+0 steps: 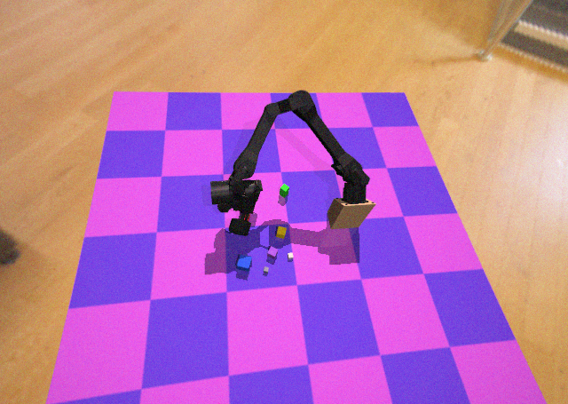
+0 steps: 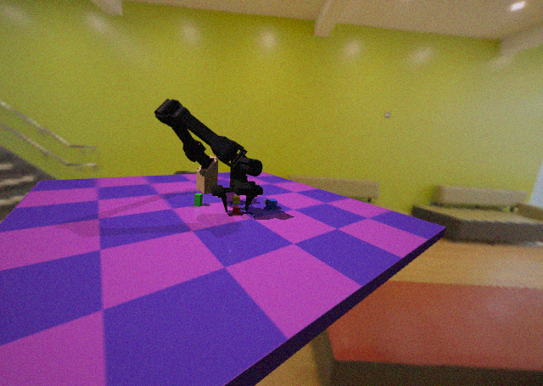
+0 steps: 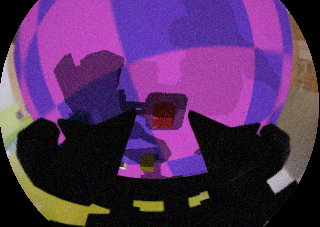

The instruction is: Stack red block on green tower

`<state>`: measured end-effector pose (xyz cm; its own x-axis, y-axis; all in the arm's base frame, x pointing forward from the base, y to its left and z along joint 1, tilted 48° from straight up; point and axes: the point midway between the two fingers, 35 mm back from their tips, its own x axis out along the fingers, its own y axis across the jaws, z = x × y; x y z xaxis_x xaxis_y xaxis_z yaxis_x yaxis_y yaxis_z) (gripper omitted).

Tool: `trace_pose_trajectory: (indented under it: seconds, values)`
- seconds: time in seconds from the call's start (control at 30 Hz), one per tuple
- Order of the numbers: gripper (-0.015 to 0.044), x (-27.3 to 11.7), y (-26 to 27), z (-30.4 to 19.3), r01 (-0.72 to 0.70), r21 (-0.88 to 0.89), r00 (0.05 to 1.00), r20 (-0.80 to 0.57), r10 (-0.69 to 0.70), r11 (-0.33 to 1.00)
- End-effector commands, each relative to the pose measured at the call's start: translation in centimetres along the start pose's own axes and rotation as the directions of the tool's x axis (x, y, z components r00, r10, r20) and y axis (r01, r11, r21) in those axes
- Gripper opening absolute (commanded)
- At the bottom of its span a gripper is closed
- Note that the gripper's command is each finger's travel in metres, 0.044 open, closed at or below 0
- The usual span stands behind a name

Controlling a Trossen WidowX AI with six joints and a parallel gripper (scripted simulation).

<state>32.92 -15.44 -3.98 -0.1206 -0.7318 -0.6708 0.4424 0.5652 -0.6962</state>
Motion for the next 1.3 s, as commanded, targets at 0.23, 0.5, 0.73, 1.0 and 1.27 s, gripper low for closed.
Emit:
trace_pose_trajectory:
  seconds: [0.23,0.5,0.73,1.0,1.27]
  values:
    - [0.0072,0.0,0.0,0.0,-0.001,0.000,1.000,0.000,0.001,1.000]
    - [0.0019,0.0,0.0,0.0,-0.001,0.000,1.000,0.000,0.001,1.000]
    - [0.0000,-2.2,0.1,0.0,0.000,-0.003,1.000,0.000,0.000,1.000]
    - [0.0000,-5.7,0.1,0.0,0.000,-0.004,1.000,0.000,0.000,1.000]
    - [0.0000,-9.1,0.1,0.0,-0.001,-0.004,1.000,0.000,0.001,1.000]
